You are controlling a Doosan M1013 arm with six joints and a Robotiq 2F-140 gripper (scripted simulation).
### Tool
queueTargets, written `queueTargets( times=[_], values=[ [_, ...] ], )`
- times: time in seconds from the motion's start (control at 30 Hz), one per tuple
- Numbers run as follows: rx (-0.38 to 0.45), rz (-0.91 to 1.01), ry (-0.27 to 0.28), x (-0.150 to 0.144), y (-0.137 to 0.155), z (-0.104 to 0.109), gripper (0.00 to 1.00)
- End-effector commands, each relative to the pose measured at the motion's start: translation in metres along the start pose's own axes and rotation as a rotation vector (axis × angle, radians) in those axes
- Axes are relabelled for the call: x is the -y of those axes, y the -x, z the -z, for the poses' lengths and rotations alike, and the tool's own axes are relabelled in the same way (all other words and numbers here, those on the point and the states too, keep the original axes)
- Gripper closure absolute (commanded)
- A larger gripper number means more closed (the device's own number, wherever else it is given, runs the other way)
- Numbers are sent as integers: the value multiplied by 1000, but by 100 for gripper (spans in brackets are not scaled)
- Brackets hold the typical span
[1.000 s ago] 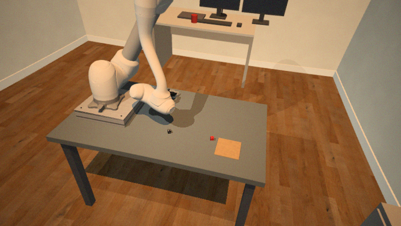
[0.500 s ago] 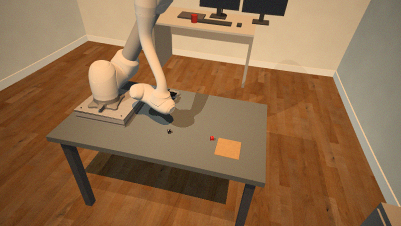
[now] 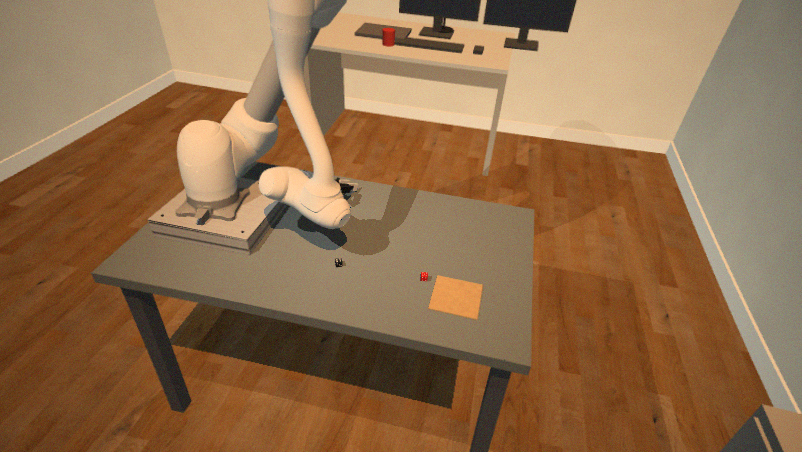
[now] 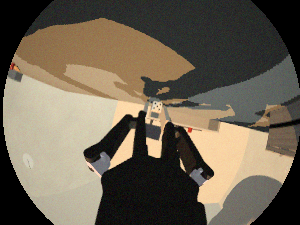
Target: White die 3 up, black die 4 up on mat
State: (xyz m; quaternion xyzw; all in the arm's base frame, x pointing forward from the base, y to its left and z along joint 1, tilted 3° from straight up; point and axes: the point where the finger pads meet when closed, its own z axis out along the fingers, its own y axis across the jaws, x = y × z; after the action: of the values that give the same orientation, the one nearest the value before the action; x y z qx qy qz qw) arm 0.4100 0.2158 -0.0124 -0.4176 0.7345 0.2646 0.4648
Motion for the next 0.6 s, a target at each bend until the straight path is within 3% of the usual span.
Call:
queueTargets(
  times=[0.0, 0.37, 0.57],
  values=[
    [1, 0, -3, -1, 0, 0, 71],
    [1, 0, -3, -1, 0, 2, 71],
    [1, 0, -3, -1, 0, 18, 71]
  ],
)
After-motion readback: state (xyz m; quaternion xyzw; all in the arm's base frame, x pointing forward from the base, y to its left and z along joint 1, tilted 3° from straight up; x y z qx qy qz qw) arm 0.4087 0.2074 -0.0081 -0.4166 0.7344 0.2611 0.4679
